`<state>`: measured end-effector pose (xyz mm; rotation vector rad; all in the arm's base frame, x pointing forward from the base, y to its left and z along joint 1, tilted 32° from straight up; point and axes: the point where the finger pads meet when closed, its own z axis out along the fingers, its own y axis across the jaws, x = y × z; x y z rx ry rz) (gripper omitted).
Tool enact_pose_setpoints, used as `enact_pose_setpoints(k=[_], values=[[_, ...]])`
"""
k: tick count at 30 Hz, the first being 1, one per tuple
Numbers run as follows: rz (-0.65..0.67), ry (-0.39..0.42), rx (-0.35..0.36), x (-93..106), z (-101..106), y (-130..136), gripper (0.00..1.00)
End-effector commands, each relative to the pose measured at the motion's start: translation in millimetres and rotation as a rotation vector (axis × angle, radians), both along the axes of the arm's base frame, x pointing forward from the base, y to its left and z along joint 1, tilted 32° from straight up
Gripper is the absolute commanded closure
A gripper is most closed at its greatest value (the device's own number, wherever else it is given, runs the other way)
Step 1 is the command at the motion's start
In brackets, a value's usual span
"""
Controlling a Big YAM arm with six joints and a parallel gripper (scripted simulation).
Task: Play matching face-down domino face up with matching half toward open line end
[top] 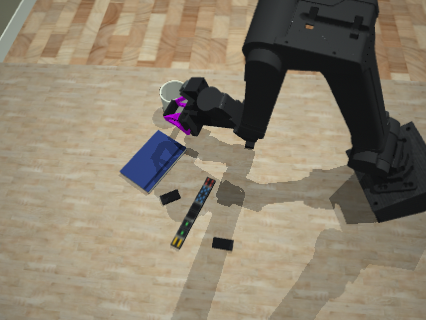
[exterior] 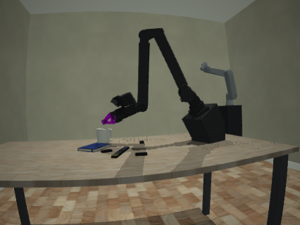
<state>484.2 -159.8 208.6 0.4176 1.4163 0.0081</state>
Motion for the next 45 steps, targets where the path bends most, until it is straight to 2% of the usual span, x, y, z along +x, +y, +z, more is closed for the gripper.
enact_pose_setpoints(k=[1, 3, 10, 11, 20, 27, 28, 37, 44, 45], values=[[-0.008, -0.134, -0.014, 2.9, -3, 6, 0.52], [-0.027, -0.209, -0.030, 2.5, -1, 6, 0.52], [-0.027, -0.209, -0.030, 2.5, -1, 6, 0.52], [-0.028, -0.145, -0.025, 1.4, -21, 5, 0.52], [-0.030, -0.252, -0.046, -0.2, 4, 7, 0.52], [-0.030, -0.252, -0.046, -0.2, 4, 7, 0.52], [-0.033, -0.202, -0.041, -0.5, -8, 5, 0.52], [-0.029, -0.251, -0.046, -0.2, 3, 7, 0.52], [-0.029, -0.251, -0.046, -0.2, 3, 7, 0.52], [-0.033, -0.202, -0.041, -0.5, -8, 5, 0.52]])
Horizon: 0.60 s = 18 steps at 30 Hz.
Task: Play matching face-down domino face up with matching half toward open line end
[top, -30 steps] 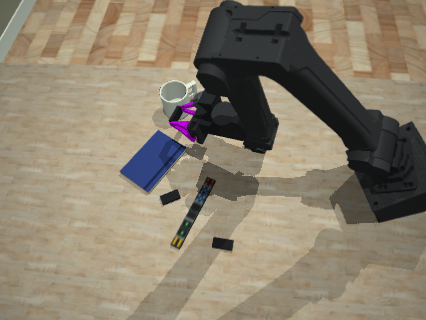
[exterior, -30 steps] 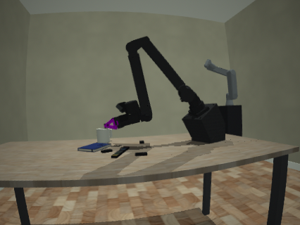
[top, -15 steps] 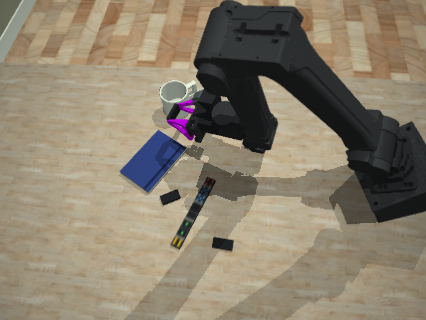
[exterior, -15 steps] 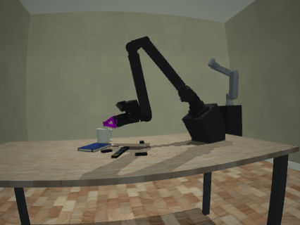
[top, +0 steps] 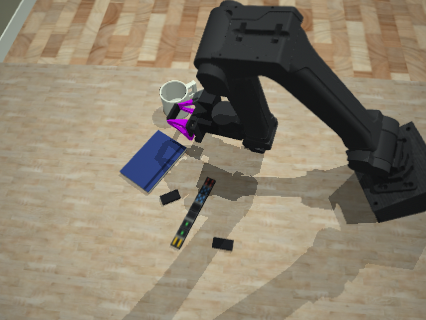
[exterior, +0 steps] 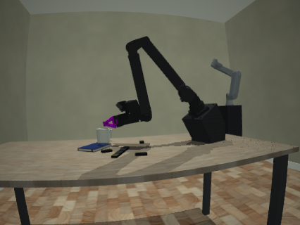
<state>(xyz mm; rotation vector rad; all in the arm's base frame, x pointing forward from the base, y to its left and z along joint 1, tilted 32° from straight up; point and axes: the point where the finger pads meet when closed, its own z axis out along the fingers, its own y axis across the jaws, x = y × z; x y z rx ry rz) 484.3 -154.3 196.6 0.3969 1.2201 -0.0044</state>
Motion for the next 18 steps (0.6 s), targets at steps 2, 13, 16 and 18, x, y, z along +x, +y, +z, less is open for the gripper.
enact_pose_setpoints(k=[2, 13, 16, 18], values=[[0.000, -0.022, -0.004, -0.5, 6, 0, 0.52], [0.003, -0.060, -0.009, -0.2, 15, 1, 0.52], [0.003, -0.060, -0.009, -0.2, 15, 1, 0.52], [-0.001, -0.017, -0.003, -0.5, 5, 0, 0.52]])
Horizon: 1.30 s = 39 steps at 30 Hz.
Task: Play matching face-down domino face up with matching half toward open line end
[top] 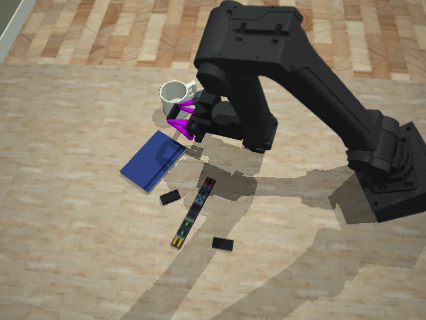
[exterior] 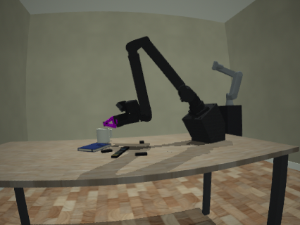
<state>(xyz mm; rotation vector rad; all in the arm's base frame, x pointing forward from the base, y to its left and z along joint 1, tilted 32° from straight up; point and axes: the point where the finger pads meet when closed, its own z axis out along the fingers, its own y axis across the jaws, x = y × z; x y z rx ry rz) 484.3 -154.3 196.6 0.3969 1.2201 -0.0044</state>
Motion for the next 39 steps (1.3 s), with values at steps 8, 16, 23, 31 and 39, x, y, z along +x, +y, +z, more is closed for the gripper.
enact_pose_setpoints(k=[8, 16, 23, 31, 39], values=[[0.003, -0.060, -0.009, 0.0, 16, 1, 0.52], [-0.001, -0.011, -0.003, -0.5, 4, 0, 0.52], [0.002, -0.049, -0.007, -0.1, 14, 1, 0.52], [0.003, -0.060, -0.009, 0.0, 16, 1, 0.52], [0.001, -0.044, -0.007, -0.1, 12, 1, 0.52]])
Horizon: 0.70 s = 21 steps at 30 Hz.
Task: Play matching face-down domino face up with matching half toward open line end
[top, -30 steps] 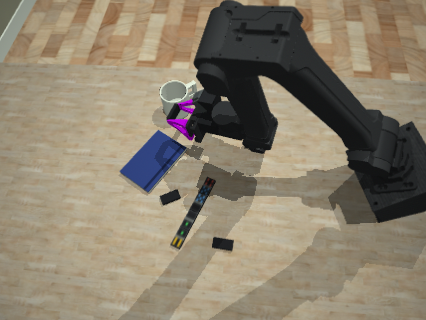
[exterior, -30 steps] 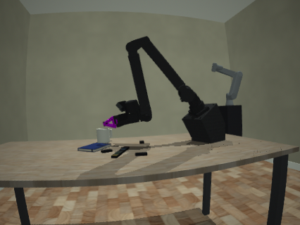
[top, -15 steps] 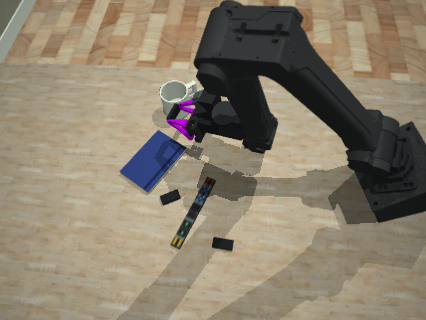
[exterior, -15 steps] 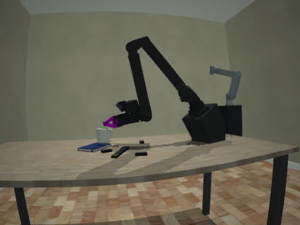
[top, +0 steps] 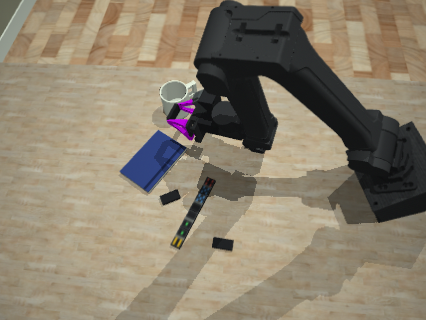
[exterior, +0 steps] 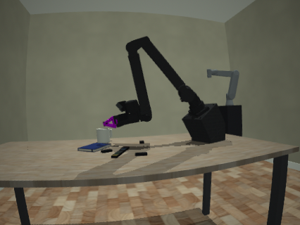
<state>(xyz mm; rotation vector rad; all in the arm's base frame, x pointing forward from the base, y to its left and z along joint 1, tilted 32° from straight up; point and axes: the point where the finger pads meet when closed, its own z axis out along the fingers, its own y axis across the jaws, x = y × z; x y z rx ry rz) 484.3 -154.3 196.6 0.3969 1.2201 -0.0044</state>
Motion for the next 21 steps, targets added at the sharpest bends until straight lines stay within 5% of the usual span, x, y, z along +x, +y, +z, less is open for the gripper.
enact_pose_setpoints(k=[1, 10, 11, 21], values=[[0.002, -0.049, -0.007, -0.1, 14, 1, 0.52], [0.003, -0.060, -0.009, 0.0, 16, 1, 0.52], [-0.001, -0.011, -0.003, -0.5, 4, 0, 0.52], [0.003, -0.060, -0.009, 0.0, 16, 1, 0.52]])
